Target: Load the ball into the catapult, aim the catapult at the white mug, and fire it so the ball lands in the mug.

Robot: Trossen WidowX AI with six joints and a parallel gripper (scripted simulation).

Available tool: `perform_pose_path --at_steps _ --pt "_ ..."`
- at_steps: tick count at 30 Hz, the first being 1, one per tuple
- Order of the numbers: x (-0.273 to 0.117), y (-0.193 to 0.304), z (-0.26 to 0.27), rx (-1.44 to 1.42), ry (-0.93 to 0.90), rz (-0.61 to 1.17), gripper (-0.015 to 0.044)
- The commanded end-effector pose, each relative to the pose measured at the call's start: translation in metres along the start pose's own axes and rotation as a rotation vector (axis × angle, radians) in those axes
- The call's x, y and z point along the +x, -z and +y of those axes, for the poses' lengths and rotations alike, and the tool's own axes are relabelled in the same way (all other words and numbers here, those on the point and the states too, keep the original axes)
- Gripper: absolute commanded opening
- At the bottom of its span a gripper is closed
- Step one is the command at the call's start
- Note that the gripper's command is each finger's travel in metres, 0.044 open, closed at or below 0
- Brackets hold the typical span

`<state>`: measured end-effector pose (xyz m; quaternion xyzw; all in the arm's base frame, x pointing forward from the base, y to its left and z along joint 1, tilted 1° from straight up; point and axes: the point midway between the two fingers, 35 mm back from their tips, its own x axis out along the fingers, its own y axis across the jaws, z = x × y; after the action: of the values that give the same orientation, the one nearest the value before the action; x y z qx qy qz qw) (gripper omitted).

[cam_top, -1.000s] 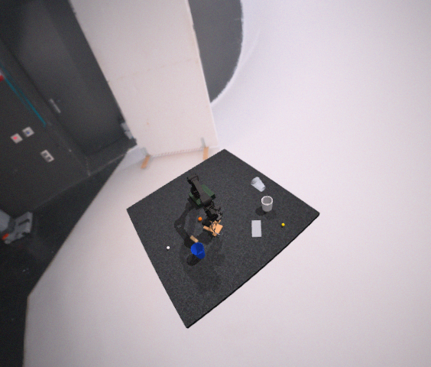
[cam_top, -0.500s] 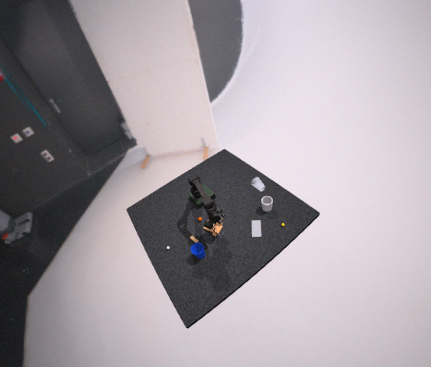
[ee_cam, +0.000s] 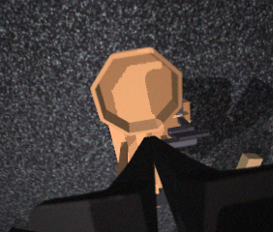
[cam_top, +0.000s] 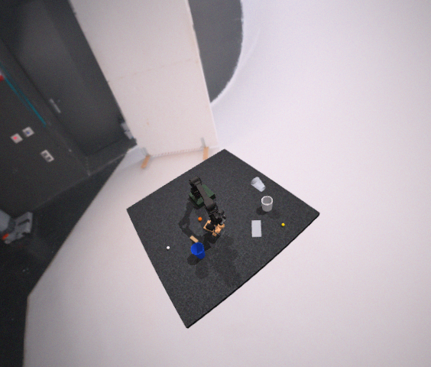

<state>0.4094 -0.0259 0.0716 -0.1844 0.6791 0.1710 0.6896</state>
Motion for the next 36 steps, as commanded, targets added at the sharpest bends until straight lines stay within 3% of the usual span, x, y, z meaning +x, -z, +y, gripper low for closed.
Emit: perform_pose_path --at_steps 1,28,36 --pt "0.007 -0.003 0.002 0.002 -0.007 -0.001 0.0000" --pt "0.047 -0.009 0.002 0.002 -0.007 -0.002 0.0000" --pt "0.035 -0.011 -0.001 -0.001 0.007 -0.012 0.0000"
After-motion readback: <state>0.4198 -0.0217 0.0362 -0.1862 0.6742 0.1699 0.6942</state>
